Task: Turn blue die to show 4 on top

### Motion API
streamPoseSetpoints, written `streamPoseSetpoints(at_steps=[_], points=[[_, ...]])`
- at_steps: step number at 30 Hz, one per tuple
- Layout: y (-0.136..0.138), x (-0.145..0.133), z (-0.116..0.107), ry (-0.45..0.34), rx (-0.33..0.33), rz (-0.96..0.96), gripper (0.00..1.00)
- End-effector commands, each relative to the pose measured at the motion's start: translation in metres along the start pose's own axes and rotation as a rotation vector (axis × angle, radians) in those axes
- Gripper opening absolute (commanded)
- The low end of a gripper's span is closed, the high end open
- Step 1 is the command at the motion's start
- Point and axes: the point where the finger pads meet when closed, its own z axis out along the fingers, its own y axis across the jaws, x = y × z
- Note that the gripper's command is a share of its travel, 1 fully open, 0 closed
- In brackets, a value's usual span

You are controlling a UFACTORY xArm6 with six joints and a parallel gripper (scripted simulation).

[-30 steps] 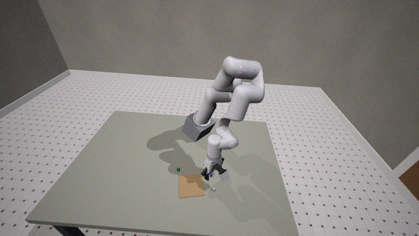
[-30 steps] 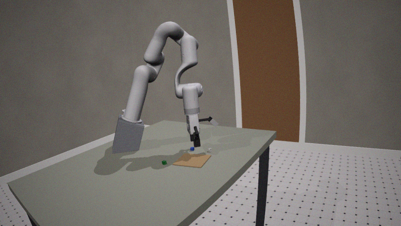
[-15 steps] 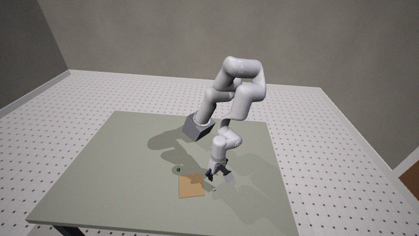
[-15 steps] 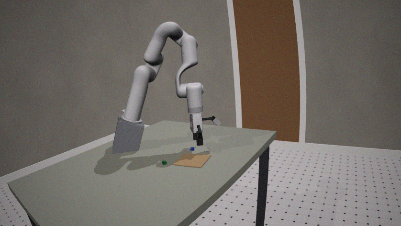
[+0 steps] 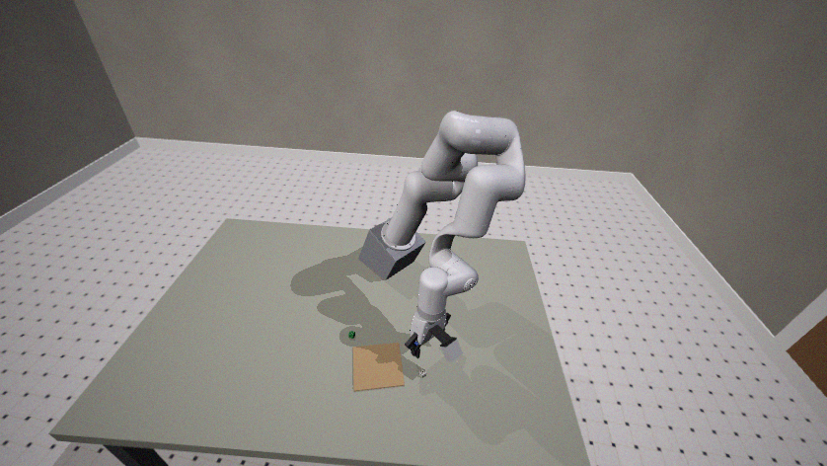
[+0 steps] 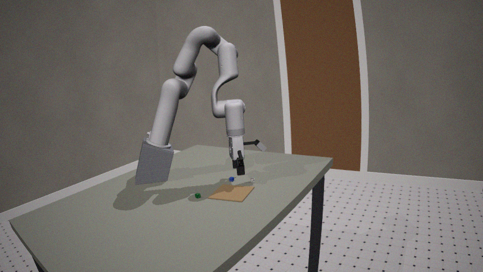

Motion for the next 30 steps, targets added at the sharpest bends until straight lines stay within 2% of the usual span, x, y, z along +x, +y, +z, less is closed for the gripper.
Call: streamPoseSetpoints(at_steps=[1,23,30], points=[[0.0,0.001,-0.001,0.002,-0.001,0.0,1.0],[0.003,0.005,-0.001,0.002,-0.001,0.0,1.0],[0.022,0.036,-0.001,0.002,-0.001,0.0,1.0]])
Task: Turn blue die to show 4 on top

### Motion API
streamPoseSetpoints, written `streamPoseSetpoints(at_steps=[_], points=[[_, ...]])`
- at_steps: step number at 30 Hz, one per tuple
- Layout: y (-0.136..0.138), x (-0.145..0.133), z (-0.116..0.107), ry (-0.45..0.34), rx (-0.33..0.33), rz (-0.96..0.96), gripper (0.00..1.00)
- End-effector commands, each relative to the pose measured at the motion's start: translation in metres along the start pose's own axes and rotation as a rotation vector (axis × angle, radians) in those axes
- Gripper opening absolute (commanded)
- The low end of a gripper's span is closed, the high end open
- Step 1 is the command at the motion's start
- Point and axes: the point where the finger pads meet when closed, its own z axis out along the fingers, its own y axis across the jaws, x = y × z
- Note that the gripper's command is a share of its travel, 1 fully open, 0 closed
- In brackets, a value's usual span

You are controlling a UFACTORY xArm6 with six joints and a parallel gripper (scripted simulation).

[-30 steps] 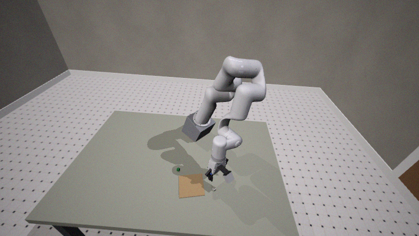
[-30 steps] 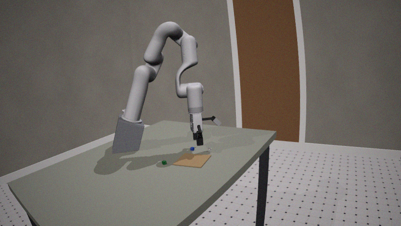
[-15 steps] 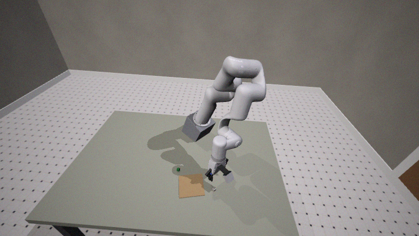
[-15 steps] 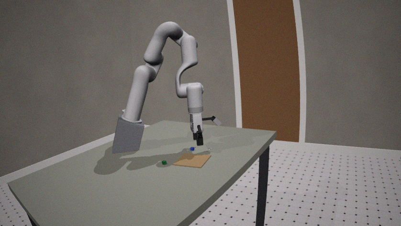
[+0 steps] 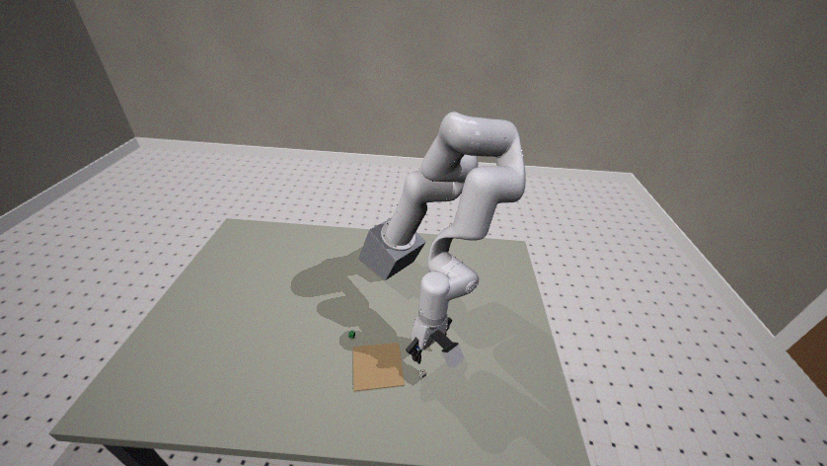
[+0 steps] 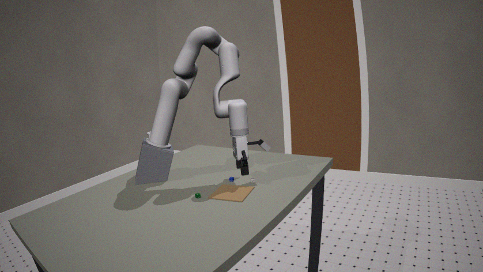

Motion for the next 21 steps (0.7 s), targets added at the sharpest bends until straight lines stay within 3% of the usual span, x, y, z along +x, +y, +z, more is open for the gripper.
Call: streamPoseSetpoints(at_steps=[1,8,21], points=[[0.016,0.027,0.0,-0.003,0.0,0.0,1.0],[0.038,0.063,0.0,-0.003,0.0,0.0,1.0],[0.04,0.067,0.0,-0.003,0.0,0.0,1.0]])
